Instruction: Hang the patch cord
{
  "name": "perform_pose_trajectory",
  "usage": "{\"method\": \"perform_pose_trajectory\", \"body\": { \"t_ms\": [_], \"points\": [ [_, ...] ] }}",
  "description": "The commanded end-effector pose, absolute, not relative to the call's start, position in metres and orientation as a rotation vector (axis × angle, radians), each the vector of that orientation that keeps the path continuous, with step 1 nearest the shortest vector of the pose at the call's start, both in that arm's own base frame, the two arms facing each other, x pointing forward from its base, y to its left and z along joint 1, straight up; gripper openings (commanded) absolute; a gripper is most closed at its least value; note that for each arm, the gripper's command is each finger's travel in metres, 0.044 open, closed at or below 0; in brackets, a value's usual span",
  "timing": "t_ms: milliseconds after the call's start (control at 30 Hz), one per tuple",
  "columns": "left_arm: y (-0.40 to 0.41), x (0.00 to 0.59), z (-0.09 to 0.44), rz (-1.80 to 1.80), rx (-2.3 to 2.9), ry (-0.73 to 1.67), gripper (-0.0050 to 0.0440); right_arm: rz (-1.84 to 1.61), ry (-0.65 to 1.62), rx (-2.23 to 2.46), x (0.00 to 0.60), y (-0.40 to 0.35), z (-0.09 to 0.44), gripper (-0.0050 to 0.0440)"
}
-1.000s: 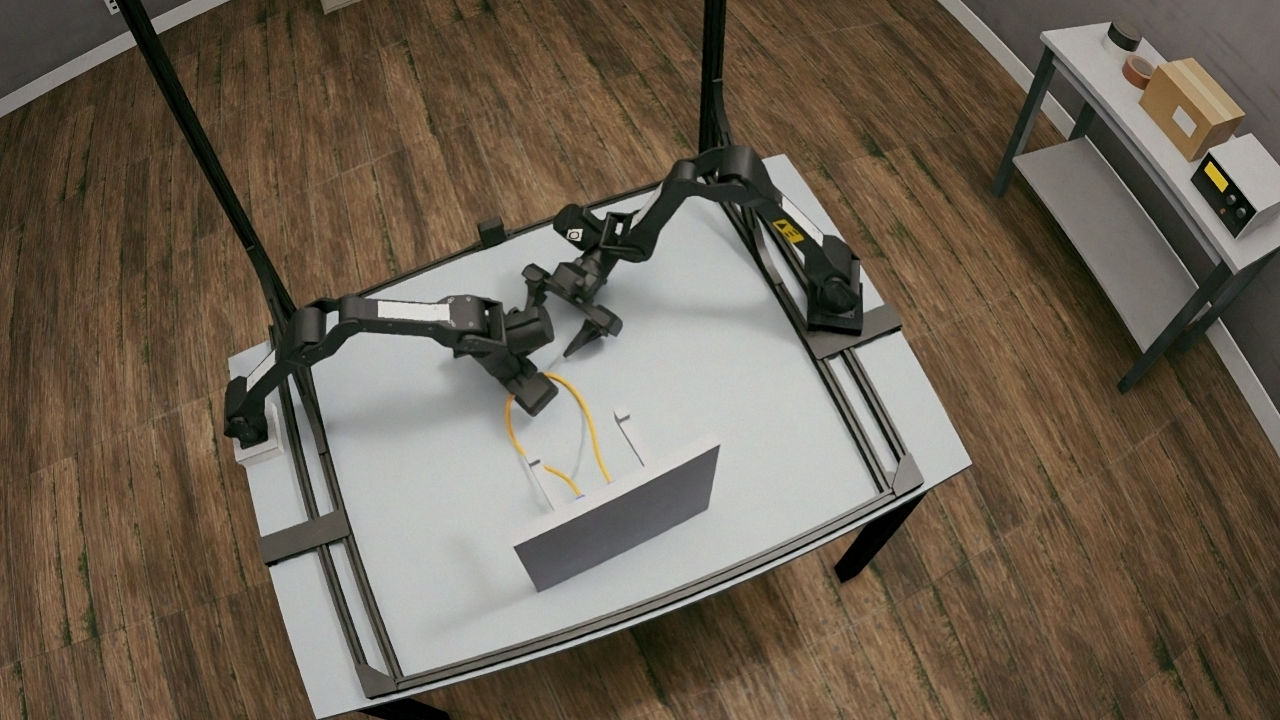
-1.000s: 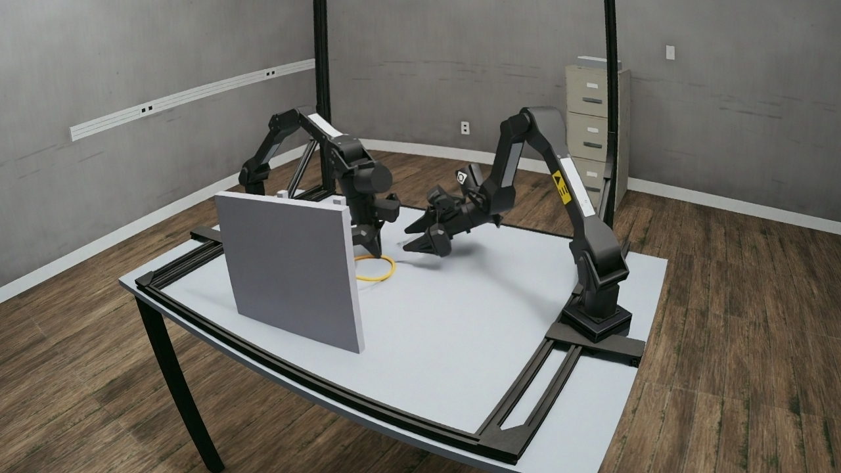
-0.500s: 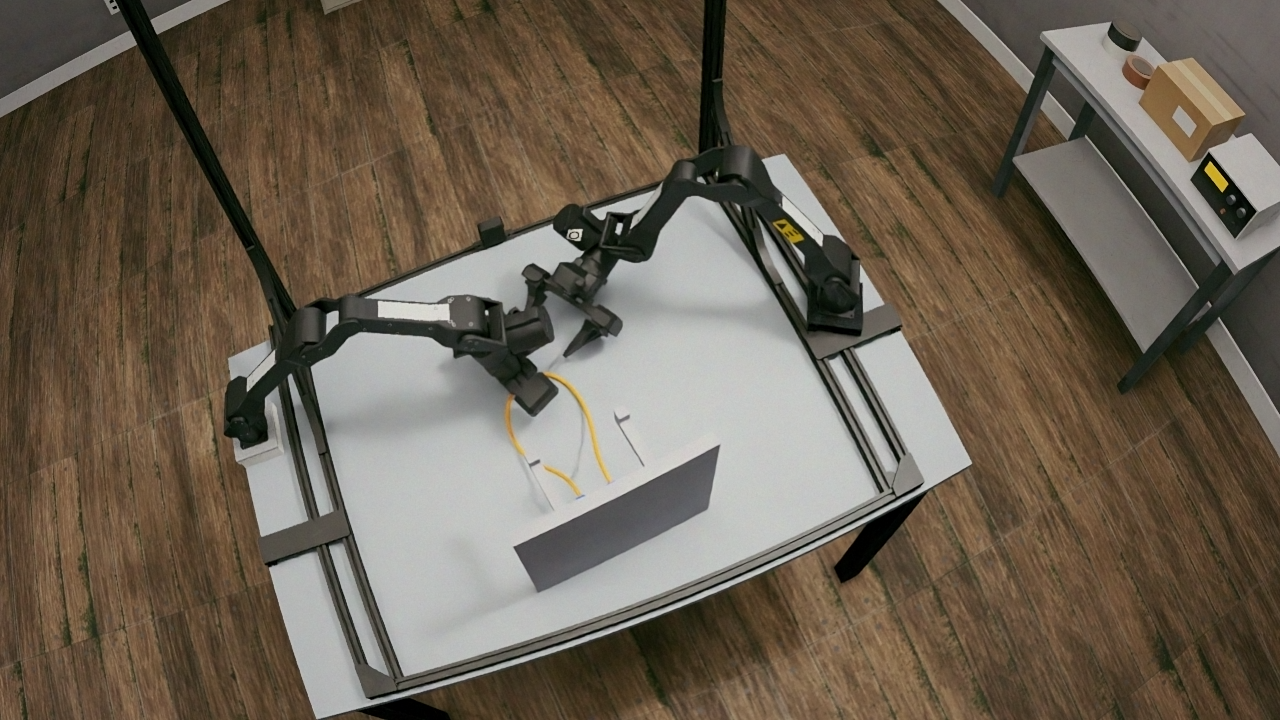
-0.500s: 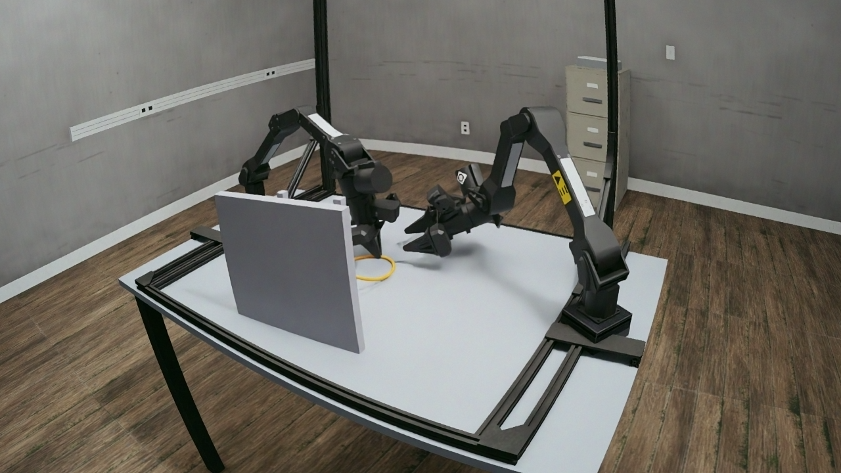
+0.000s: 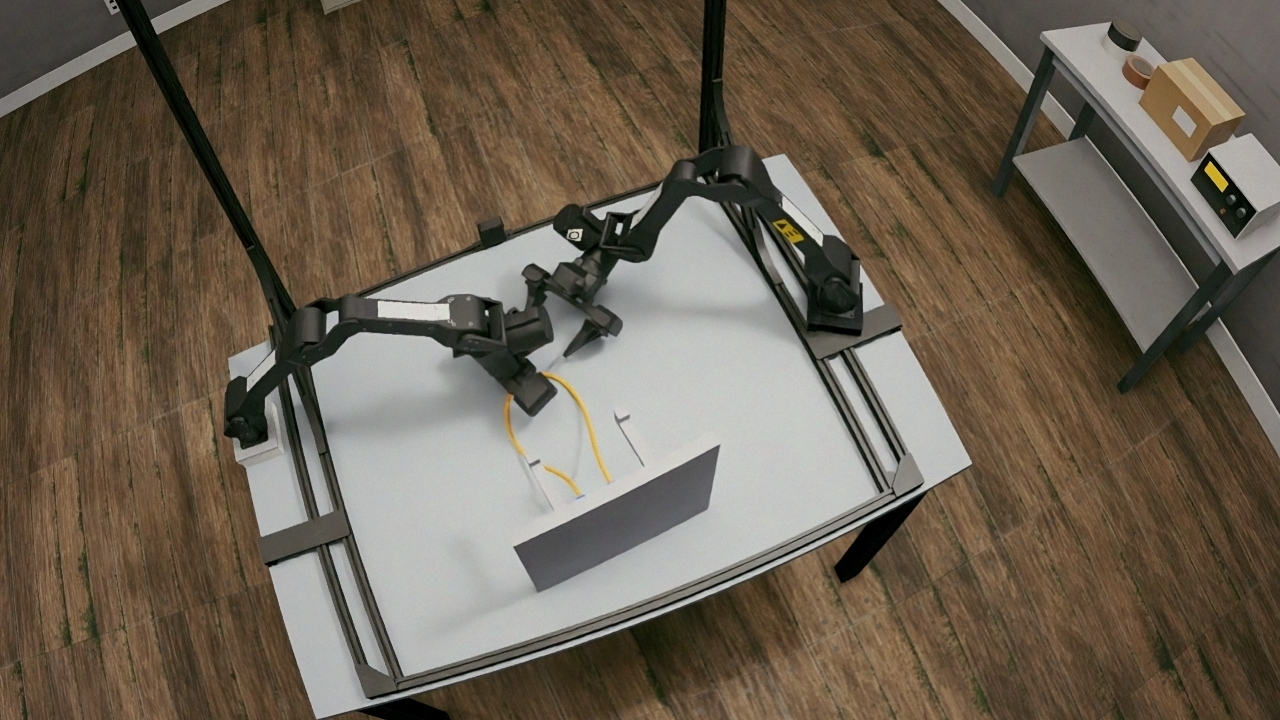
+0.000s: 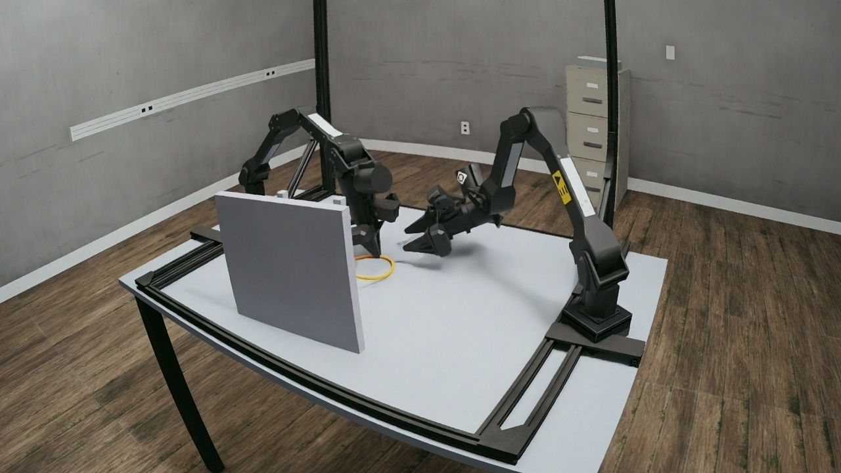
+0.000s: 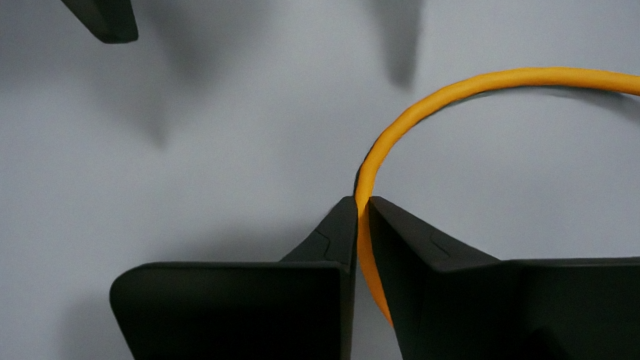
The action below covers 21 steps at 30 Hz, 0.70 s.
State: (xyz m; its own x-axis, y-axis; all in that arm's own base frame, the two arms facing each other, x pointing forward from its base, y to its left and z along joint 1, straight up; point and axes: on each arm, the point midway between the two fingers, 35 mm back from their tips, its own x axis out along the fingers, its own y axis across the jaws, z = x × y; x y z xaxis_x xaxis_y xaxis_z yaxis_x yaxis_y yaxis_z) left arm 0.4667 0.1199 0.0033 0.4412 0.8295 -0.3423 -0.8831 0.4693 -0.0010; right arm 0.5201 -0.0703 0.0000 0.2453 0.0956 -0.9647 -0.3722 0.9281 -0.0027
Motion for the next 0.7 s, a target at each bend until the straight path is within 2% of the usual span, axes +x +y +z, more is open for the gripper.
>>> {"method": "perform_pose_trajectory", "body": {
  "t_ms": [0,667],
  "points": [
    [0.12,0.471,0.015,1.068,-0.205,0.288,0.044,0.315,1.254,-0.26,0.527,-0.071,0.017,0.002],
    [0.12,0.471,0.015,1.068,-0.205,0.288,0.044,0.319,1.251,-0.262,0.528,-0.071,0.033,0.002]
  ]
}}
